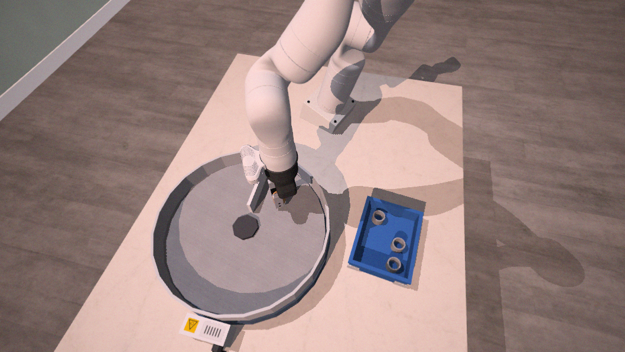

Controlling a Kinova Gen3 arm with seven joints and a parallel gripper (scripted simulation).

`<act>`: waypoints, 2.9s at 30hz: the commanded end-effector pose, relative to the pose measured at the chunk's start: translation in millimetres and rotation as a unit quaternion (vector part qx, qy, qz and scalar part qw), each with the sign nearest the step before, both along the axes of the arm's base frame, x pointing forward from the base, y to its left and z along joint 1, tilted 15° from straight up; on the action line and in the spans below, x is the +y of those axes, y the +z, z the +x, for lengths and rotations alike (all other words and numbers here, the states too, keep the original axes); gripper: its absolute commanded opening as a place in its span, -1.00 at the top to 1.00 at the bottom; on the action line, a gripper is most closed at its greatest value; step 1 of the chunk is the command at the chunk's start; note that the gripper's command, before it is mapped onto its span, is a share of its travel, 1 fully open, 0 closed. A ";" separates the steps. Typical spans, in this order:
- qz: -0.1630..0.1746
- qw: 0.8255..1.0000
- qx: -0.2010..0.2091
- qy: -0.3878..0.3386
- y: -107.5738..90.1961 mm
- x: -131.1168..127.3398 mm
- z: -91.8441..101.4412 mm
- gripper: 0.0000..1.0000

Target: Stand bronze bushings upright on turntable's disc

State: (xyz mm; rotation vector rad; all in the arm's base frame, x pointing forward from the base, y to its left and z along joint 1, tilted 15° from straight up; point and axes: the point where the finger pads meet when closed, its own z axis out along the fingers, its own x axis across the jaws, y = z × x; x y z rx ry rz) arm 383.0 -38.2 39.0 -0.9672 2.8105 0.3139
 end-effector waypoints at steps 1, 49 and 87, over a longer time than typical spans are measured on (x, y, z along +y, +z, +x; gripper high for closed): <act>0.000 1.000 -0.001 0.000 0.5 -0.3 0.4 1.00; 0.000 1.000 -0.001 0.000 -5.3 1.1 0.9 1.00; 0.000 1.000 -0.001 0.000 -5.3 1.1 0.9 -0.55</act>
